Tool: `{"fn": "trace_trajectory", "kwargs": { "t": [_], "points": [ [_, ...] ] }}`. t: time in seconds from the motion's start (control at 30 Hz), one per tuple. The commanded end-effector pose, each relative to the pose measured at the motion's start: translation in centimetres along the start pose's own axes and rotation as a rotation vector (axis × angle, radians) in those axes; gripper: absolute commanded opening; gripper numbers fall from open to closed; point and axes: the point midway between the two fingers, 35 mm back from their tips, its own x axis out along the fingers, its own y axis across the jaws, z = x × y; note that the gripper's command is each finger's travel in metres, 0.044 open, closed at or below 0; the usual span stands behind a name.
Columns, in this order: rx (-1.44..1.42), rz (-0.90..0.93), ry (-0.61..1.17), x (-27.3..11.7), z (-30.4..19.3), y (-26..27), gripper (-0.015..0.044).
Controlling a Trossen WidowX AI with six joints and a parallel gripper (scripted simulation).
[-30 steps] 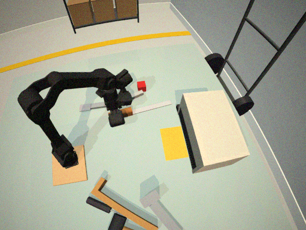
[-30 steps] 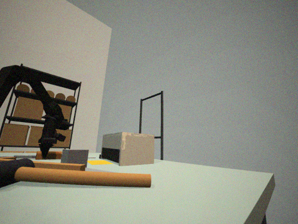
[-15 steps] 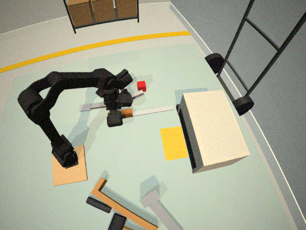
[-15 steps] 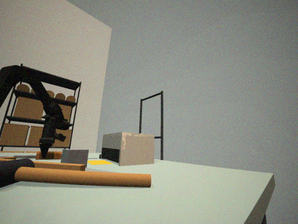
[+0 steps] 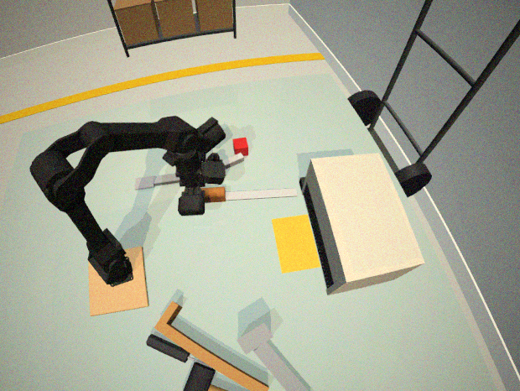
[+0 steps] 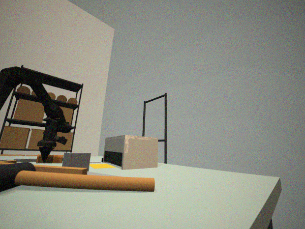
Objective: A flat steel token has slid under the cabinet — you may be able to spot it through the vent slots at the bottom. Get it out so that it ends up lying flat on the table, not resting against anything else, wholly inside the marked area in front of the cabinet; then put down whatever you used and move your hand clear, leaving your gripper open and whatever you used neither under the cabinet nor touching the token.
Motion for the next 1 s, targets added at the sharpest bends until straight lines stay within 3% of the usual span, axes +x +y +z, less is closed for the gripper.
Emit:
{"fn": "trace_trajectory", "kwargs": {
  "t": [0.0, 0.47, 0.7, 0.87, 0.97],
  "points": [
    [0.039, 0.003, -0.004, -0.13, 0.11, 0.07, 0.0],
    [0.139, 0.003, -0.004, -0.13, 0.1, 0.05, 0.0],
    [0.119, 0.0, 0.001, 0.01, 0.01, -0.01, 0.0184],
    [0.121, 0.0, 0.001, 0.01, 0.0, 0.0, 0.02],
    [0.121, 0.003, -0.003, 0.02, -0.01, -0.01, 0.027]
  ]
}}
